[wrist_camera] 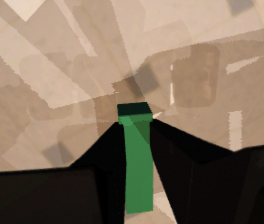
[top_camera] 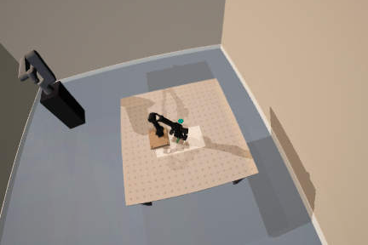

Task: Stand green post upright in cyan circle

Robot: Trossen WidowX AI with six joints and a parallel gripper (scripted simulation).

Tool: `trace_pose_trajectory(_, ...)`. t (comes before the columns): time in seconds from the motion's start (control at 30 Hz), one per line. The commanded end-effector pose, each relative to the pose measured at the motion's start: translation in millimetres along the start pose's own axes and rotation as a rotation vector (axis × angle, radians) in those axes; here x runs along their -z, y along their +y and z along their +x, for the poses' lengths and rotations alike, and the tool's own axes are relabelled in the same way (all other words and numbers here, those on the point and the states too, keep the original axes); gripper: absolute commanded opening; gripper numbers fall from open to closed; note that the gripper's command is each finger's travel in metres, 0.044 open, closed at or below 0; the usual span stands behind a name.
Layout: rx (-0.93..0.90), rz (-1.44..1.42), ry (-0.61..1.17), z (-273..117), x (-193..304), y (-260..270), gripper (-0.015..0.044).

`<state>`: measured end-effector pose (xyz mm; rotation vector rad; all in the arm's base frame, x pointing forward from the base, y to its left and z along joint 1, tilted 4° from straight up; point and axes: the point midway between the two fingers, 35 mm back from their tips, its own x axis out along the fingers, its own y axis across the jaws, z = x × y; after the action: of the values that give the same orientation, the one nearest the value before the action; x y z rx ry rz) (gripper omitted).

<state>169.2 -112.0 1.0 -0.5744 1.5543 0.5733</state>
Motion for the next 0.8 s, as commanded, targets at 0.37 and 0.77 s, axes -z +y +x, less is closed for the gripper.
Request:
trace_pose_trajectory(0.37, 0.002, -0.002, 0.002, -40, -2, -7, 0.0023)
trace_pose_trajectory(0.77, 0.002, -0.002, 0.002, -77, -2, -7, 0.0023)
